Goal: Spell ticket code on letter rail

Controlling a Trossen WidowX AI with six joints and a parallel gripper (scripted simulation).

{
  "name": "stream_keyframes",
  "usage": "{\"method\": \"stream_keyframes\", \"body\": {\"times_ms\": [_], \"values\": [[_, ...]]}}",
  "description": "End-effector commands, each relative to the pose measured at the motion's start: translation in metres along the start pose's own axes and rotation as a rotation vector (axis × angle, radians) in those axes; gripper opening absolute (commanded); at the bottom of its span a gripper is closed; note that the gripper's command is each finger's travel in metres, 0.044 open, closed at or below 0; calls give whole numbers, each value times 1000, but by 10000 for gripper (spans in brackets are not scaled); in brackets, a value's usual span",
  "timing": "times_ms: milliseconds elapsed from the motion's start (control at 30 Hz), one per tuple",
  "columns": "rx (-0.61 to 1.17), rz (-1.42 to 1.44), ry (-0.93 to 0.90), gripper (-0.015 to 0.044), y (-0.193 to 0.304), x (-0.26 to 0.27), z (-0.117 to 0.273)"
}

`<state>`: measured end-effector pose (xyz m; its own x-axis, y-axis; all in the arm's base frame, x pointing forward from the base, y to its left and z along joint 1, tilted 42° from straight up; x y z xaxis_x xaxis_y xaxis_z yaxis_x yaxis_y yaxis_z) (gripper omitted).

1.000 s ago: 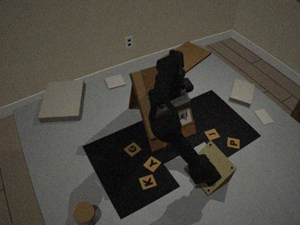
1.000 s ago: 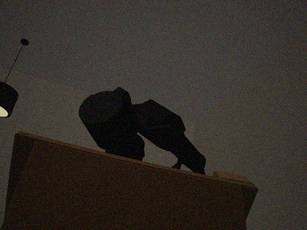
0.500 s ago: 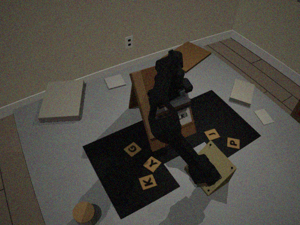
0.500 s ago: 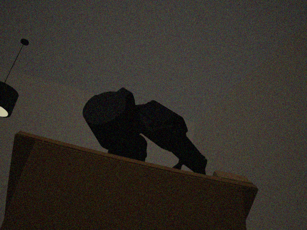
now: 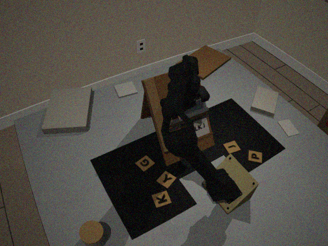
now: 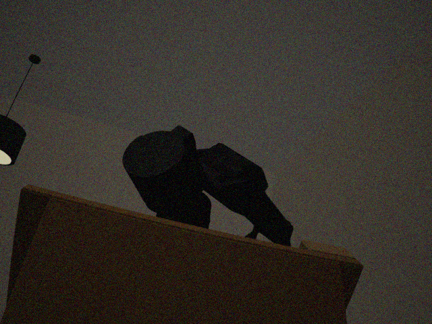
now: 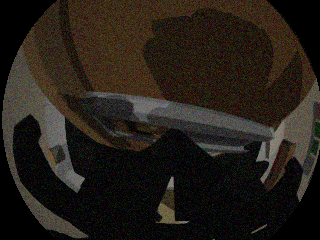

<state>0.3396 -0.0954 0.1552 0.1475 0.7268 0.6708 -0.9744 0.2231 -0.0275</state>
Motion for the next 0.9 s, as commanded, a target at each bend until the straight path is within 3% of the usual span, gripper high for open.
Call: {"method": "stream_keyframes", "body": {"times_ms": [0, 867], "values": [[3, -1, -3, 0, 0, 3, -2], [3, -2, -3, 0, 9, 2, 11]]}}
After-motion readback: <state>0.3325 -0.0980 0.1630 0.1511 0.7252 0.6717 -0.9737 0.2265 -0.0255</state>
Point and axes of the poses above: the point midway between the two fingers, 35 mm back from their tips, its own z axis back along the fingers, its own x axis across the jaws, y = z × x, the point moved 6 cm from there along z, back along the fingers, and after that the axes turned 11 degrees about -z, right-handed, at the moved point
